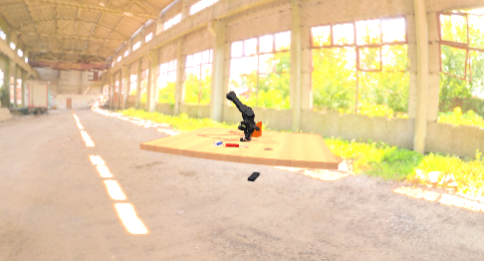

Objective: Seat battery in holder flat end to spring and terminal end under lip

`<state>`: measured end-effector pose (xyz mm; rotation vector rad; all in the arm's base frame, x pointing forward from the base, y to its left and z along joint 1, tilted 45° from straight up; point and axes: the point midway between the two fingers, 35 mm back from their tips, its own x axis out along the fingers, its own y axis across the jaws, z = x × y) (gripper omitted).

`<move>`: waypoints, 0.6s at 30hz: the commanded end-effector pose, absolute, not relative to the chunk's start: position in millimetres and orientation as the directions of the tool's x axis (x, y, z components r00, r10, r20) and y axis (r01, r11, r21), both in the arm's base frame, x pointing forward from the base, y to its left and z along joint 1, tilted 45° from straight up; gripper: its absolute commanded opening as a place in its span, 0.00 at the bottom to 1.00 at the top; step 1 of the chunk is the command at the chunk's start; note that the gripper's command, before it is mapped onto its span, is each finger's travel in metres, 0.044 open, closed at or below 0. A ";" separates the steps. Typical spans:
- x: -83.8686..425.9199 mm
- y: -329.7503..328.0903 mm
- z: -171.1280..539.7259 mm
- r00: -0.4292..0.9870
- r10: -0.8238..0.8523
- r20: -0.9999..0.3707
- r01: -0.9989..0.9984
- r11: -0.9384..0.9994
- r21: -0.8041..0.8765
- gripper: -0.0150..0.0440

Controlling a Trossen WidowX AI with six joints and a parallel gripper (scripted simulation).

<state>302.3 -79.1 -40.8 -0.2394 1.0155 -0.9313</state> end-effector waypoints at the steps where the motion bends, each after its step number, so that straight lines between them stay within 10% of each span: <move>1: 301.1 -78.7 -46.4 0.170 -0.744 -0.646 0.551 0.616 -0.564 0.35; 18: 302.5 -83.2 -46.3 0.074 -0.708 -0.703 0.563 0.611 -0.557 0.35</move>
